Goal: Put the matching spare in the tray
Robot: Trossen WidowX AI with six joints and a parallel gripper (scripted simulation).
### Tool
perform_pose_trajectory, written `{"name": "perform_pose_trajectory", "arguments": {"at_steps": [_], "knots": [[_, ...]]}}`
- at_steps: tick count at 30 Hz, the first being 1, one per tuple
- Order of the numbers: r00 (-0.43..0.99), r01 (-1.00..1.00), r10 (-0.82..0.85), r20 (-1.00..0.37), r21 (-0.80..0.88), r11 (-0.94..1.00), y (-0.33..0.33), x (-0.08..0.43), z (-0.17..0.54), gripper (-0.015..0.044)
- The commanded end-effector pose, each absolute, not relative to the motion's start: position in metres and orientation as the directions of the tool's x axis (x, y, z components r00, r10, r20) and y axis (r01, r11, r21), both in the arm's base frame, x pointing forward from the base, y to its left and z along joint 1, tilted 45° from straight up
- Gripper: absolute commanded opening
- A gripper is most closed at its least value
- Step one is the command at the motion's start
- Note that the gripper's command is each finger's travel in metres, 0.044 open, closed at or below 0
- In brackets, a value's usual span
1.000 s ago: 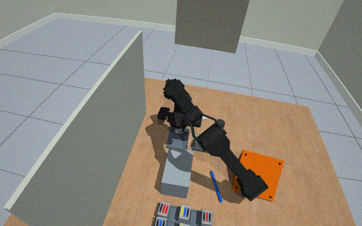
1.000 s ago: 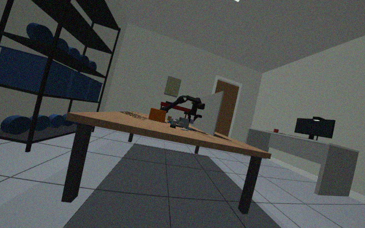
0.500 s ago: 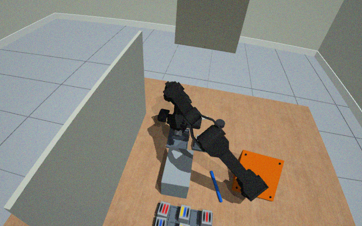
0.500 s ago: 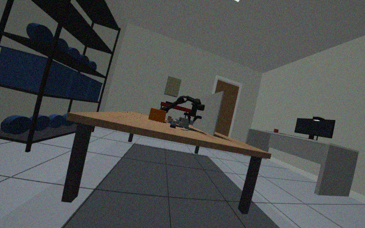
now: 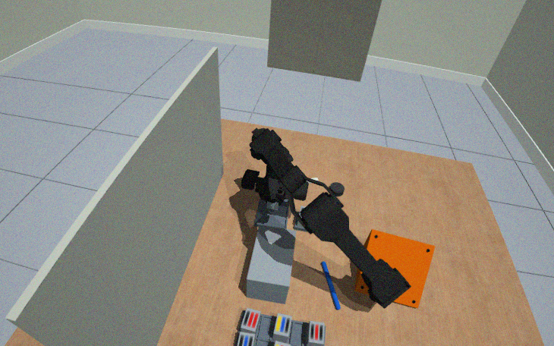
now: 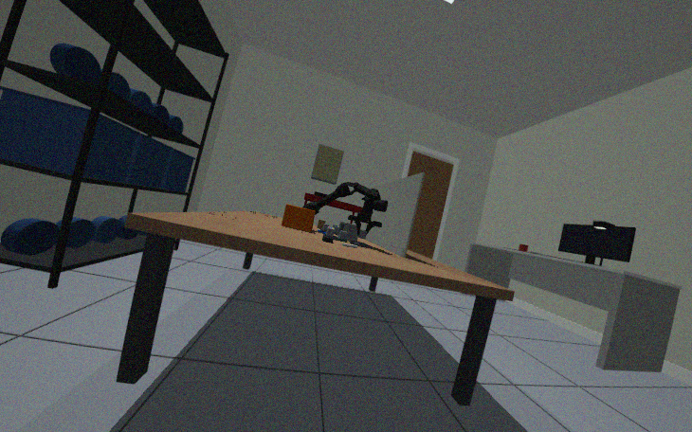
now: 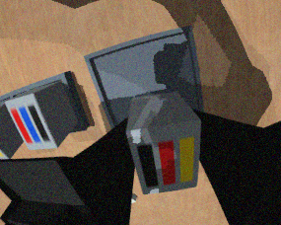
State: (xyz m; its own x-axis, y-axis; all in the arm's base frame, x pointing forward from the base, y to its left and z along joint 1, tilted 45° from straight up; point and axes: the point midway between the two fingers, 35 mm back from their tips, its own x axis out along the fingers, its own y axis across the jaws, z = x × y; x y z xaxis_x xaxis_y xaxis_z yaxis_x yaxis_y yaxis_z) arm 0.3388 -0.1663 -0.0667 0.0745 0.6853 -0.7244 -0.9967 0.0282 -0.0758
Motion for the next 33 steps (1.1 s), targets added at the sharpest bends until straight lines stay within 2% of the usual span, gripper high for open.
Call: {"name": "perform_pose_trajectory", "arguments": {"at_steps": [1,32,33], "knots": [[0.079,-0.996,0.687,-0.723,-0.076,0.035,-0.164,0.339,-0.067,0.0000],[0.079,-0.996,0.688,-0.721,-0.076,0.035,-0.147,0.339,-0.083,0.0000],[0.075,-0.997,0.686,-0.723,-0.076,0.028,-0.149,0.339,-0.083,0.0026]]}}
